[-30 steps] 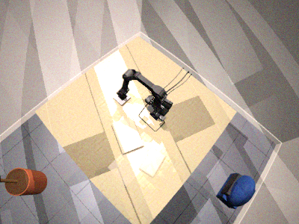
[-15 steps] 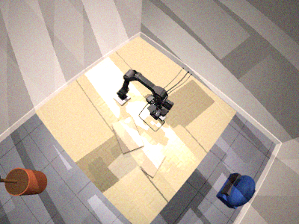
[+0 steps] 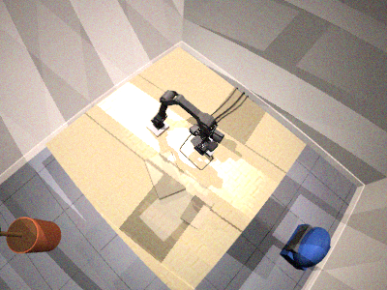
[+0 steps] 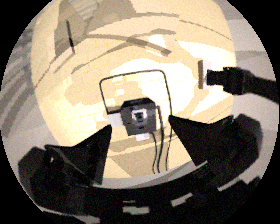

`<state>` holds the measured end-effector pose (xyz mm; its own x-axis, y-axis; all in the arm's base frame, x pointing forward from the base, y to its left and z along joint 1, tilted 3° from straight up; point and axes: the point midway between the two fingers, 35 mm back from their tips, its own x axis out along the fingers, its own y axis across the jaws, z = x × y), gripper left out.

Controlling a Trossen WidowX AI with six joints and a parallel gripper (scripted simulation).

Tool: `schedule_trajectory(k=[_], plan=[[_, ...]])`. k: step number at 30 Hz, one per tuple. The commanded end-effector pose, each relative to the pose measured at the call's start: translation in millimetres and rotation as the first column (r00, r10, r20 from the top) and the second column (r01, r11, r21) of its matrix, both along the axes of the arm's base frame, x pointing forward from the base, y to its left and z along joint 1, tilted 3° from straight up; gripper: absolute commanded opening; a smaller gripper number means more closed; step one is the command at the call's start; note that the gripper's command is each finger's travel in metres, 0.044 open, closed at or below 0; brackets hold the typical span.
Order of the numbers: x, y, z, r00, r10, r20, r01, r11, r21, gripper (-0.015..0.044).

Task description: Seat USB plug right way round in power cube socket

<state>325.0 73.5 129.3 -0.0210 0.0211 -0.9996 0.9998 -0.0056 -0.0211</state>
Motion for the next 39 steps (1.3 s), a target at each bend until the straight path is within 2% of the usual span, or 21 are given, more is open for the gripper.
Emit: schedule_trajectory(k=[1, 19, 35, 36, 39], plan=[[-1.1, 0.8, -5.9, 1.0, -0.003, -0.005, 0.003, 1.0, 0.004, 0.044], [-1.4, 1.1, -17.3, 1.0, -0.003, -0.005, 0.003, 1.0, 0.004, 0.044], [-0.8, 0.4, -15.5, 1.0, 0.0, -0.002, 0.0, 1.0, 0.0, 0.002], [-0.8, 0.4, -15.5, 1.0, 0.0, -0.002, 0.0, 1.0, 0.0, 0.0], [-0.8, 0.4, -15.5, 1.0, 0.0, -0.002, 0.0, 1.0, 0.0, 0.0]])
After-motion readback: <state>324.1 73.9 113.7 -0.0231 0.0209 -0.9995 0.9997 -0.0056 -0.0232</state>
